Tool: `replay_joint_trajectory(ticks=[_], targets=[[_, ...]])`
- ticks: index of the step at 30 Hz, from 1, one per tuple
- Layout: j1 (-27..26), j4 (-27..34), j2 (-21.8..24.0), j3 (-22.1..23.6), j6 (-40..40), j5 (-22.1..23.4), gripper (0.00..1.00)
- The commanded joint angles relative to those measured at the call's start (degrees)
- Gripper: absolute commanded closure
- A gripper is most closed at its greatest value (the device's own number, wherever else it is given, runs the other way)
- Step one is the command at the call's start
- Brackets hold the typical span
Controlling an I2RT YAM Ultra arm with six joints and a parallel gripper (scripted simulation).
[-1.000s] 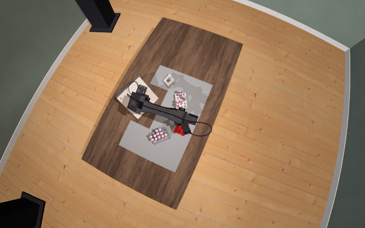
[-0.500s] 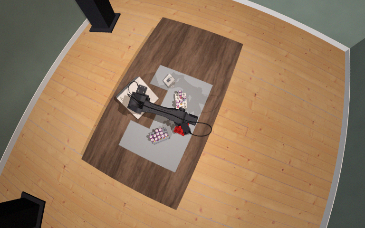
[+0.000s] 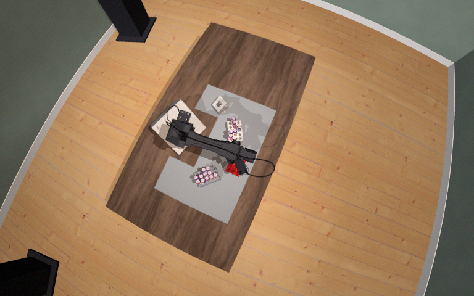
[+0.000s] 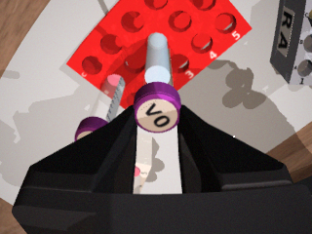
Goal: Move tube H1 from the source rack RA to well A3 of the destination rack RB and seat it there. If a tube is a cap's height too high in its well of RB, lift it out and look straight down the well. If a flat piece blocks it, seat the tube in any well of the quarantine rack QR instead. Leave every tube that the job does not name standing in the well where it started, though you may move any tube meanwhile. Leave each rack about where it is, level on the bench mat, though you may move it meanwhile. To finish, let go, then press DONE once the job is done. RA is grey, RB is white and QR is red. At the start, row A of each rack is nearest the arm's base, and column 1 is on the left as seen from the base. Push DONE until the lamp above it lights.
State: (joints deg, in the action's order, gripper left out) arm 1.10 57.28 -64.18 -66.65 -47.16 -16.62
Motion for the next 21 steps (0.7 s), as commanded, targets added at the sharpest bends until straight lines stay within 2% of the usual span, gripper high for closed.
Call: replay_joint_trajectory(ticks=[1,4,7,11,13,14,17,21], targets=[[-0.43,-1.01,-0.28,-0.64,0.78,0.01,1.0],[-0.62,-1.31,-0.23,1.15,0.89,0.23,1.0],[-0.77,-1.74,-0.64,-0.14,1.0,0.24,1.0],[-0.73,-2.17,-0.25,1.69,1.15,0.46,1.0],[-0.73,-2.17,-0.25,1.69,1.15,0.46,1.0],[-0.88,-1.22,-0.53,-0.57,1.21,0.24,1.0],[-1.2,-2.44,-1.17,-0.39,1.34,0.48,1.0],[-1.44,-3.16,-0.07,1.77,1.46,0.7,1.0]])
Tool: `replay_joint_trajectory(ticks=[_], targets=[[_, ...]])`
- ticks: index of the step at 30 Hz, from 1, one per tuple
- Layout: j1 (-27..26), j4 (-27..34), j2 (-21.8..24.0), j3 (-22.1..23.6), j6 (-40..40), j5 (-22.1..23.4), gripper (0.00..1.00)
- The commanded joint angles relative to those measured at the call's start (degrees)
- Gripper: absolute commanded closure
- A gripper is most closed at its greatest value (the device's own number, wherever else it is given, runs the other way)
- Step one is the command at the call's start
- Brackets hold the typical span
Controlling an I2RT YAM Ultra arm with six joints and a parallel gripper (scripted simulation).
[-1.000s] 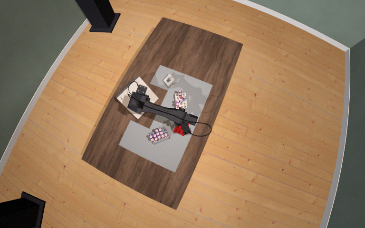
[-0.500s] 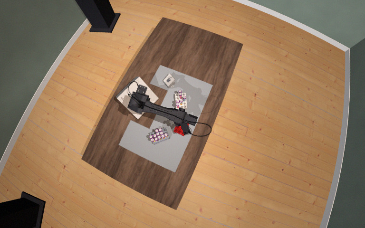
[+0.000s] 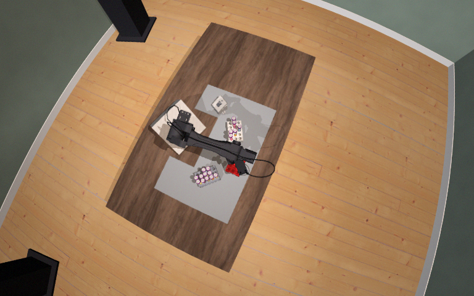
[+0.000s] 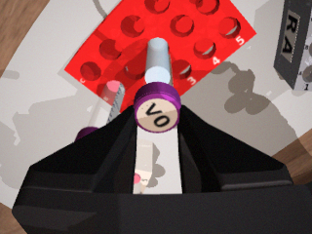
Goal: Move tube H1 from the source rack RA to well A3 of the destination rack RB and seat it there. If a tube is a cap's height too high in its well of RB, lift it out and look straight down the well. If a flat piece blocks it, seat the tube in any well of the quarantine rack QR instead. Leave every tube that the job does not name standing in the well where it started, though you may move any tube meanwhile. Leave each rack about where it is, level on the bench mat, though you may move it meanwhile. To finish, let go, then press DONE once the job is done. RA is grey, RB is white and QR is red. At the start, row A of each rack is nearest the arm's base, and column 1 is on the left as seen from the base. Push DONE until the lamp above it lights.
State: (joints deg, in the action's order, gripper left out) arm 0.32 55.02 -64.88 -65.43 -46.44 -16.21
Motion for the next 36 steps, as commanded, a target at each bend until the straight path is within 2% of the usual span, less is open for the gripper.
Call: replay_joint_trajectory(ticks=[1,4,9,10,15,27,28,36], targets=[[-0.7,-1.0,0.52,1.14,0.77,0.29,1.0],[-0.43,-1.24,-0.06,-0.06,0.86,0.21,1.0],[-0.77,-1.69,-0.72,1.45,0.97,0.37,1.0],[-0.53,-1.19,0.23,-0.37,1.0,0.28,1.0],[-0.83,-2.43,-0.77,1.77,1.18,0.54,1.0],[-0.66,-1.96,-0.13,1.02,0.81,0.38,1.0],[-0.66,-1.96,-0.13,1.02,0.81,0.38,0.76],[-0.66,-1.96,-0.13,1.02,0.81,0.38,0.76]])
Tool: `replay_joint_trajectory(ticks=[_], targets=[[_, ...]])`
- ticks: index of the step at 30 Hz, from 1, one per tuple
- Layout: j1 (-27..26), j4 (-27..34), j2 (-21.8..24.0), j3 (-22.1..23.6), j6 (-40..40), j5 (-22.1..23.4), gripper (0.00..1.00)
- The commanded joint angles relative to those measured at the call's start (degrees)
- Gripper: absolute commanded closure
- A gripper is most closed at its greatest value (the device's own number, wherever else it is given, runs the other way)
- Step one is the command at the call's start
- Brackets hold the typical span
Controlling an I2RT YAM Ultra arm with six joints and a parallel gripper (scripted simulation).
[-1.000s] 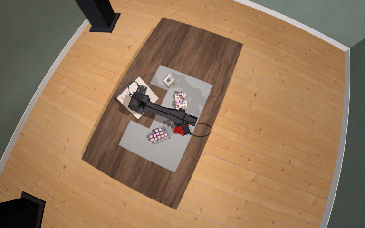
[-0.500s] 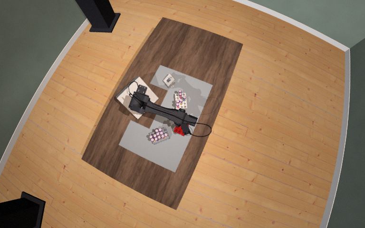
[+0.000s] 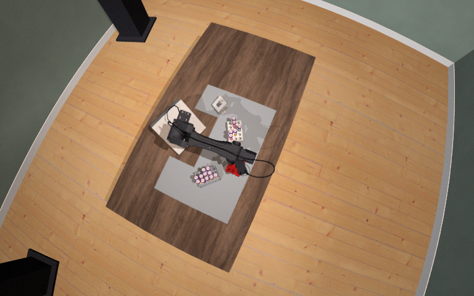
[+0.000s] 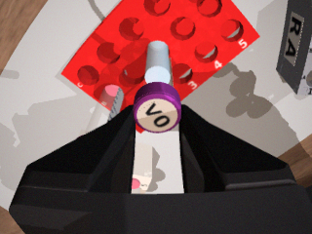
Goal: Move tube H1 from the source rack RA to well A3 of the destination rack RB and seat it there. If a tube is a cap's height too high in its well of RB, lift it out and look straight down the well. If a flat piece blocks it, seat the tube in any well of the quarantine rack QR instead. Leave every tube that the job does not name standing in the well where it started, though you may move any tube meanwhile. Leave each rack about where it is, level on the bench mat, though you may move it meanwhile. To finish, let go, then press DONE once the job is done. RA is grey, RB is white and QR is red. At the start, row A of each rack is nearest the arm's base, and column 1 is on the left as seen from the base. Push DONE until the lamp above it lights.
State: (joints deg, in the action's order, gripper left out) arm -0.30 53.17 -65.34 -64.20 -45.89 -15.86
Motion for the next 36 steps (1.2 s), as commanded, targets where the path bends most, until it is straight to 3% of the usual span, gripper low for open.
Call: replay_joint_trajectory(ticks=[1,2,19,36], targets=[[-0.05,-0.1,0.33,-0.21,0.27,0.03,0.76],[-0.05,-0.1,0.33,-0.21,0.27,0.03,0.7],[-0.05,-0.1,0.33,-0.21,0.27,0.03,0.7],[3.04,9.62,4.01,-7.23,-2.29,-1.82,0.7]])
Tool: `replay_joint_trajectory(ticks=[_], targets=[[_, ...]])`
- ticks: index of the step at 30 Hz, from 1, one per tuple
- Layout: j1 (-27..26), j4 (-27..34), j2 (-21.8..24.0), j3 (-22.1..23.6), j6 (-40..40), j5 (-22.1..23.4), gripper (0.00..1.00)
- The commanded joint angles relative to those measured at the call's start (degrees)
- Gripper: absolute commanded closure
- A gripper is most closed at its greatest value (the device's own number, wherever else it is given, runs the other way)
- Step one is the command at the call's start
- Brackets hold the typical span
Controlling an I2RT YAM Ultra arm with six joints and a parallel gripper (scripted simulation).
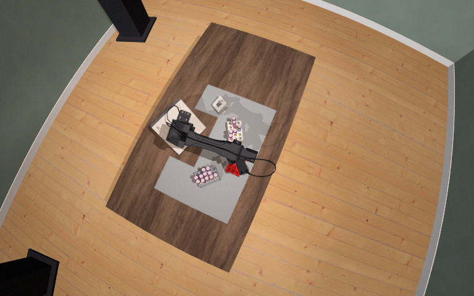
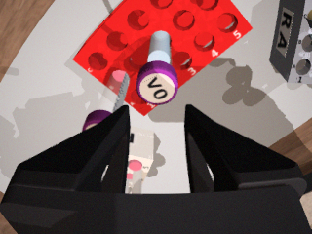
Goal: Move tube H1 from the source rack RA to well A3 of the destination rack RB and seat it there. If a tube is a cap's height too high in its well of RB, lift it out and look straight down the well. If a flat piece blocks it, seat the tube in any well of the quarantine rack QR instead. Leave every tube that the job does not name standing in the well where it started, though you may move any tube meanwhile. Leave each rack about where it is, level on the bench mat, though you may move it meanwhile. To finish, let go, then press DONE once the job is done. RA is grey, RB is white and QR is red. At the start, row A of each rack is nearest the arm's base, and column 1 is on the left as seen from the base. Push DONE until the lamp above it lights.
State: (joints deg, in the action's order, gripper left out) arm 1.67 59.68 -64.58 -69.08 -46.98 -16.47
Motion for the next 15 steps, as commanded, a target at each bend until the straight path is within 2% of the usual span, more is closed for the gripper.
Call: replay_joint_trajectory(ticks=[1,15], targets=[[1.26,3.72,3.51,-2.67,-1.36,-1.32,0.7],[4.5,11.54,4.45,-8.7,-4.15,-3.12,0.7]])
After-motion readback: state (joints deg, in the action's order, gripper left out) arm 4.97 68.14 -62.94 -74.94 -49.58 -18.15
